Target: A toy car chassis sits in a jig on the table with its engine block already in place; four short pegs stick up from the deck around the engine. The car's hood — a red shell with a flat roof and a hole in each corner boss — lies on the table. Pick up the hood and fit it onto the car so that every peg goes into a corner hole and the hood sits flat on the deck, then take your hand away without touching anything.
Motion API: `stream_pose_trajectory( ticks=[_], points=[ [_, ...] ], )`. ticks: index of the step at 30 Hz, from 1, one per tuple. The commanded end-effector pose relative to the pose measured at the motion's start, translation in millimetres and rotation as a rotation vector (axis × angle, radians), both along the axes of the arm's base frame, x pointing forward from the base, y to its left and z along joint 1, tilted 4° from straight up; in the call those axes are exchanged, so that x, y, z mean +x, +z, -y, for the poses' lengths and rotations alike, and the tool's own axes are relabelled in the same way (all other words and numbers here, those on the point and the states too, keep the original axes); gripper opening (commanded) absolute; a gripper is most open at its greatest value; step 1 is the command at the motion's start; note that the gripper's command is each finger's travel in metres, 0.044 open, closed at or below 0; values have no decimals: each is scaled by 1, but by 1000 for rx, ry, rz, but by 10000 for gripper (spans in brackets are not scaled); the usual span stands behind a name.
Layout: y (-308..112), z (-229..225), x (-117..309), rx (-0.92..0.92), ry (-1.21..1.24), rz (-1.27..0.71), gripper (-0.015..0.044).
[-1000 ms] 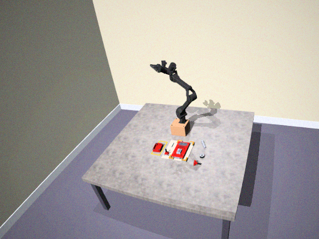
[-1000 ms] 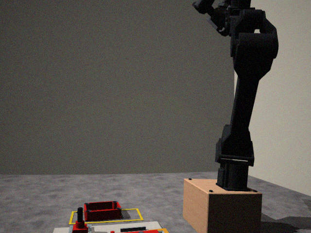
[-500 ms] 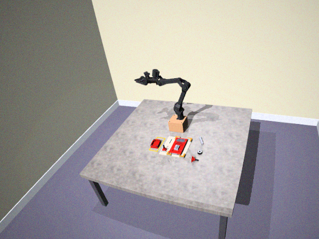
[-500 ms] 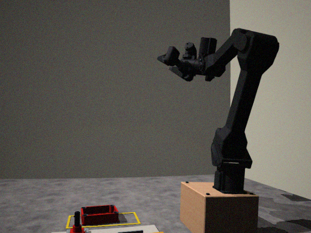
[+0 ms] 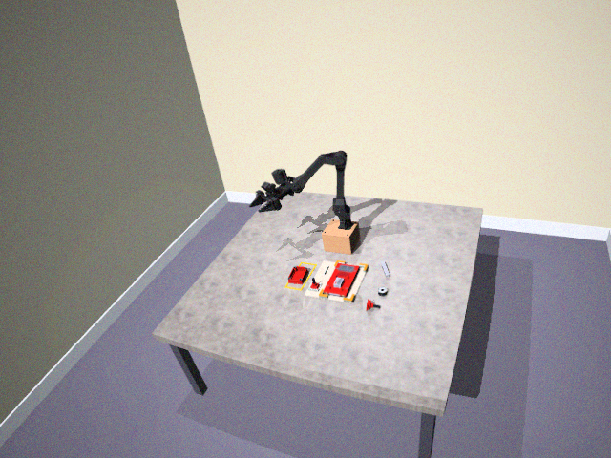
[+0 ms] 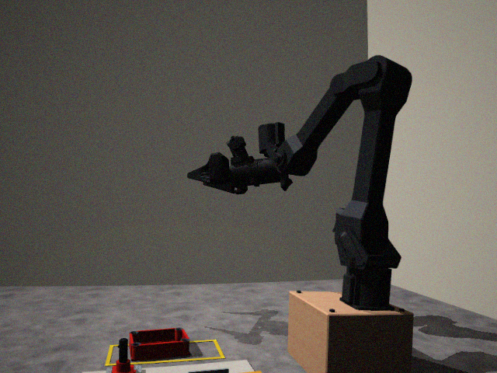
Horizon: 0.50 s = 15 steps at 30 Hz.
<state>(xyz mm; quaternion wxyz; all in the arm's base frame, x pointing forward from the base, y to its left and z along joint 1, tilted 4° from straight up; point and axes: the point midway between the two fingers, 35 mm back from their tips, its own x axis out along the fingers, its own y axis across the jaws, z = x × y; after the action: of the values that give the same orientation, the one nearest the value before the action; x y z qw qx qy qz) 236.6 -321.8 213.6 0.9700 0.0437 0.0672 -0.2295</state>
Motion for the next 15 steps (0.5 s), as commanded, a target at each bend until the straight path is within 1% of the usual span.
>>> stream_pose_trajectory(
  ticks=[1,8,15],
  points=[
    [-56,-31,30,17,122,-103,440],
    [-143,-103,62,25,360,-274,440],
    [-216,-187,62,10,618,-434,440]
  ],
)
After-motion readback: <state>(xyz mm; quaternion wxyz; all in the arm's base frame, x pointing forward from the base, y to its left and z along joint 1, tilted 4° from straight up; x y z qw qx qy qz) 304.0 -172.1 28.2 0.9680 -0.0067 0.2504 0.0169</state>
